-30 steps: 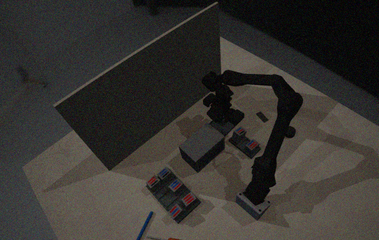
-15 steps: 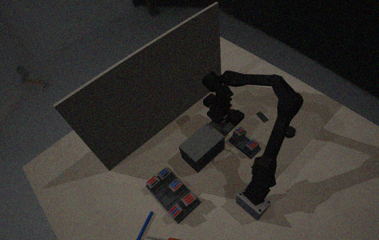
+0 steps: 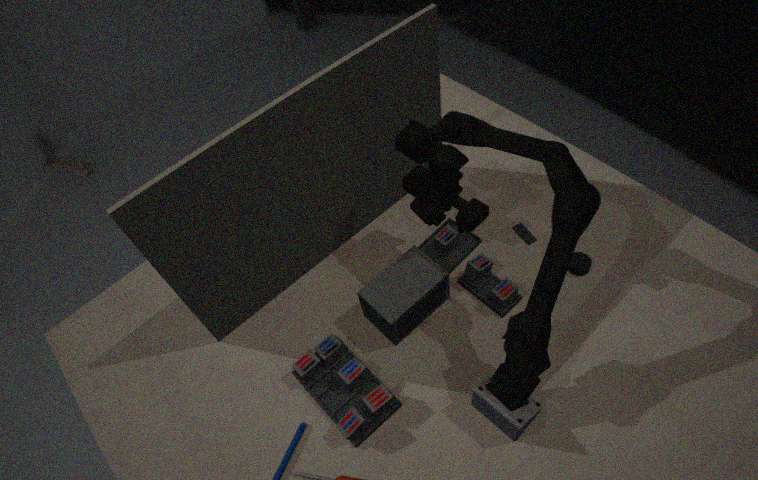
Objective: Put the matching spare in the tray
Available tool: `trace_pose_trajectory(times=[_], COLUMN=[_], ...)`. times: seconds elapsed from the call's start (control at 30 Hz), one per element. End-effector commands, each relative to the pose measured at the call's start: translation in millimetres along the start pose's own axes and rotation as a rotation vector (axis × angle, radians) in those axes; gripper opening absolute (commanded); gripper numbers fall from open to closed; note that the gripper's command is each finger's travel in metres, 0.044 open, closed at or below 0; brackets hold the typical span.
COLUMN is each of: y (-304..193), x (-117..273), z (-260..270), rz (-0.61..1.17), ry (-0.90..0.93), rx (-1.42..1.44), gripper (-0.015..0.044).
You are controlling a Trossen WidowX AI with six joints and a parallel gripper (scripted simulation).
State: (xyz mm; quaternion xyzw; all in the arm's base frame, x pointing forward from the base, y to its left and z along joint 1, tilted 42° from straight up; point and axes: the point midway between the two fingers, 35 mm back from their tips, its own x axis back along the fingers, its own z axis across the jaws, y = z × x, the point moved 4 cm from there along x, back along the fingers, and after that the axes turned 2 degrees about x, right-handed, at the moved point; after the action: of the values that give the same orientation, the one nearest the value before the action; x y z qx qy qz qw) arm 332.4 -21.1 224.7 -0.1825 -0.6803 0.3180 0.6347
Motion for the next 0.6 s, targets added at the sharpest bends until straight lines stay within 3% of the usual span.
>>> trace_pose_trajectory(times=[0.0, 0.57], y=[0.6, 0.3], x=[39.4, 35.1], z=[4.2, 2.9], rz=[0.005, 0.001], ry=[0.006, -0.015], rx=[0.003, 0.001], gripper=[0.0440, 0.0440])
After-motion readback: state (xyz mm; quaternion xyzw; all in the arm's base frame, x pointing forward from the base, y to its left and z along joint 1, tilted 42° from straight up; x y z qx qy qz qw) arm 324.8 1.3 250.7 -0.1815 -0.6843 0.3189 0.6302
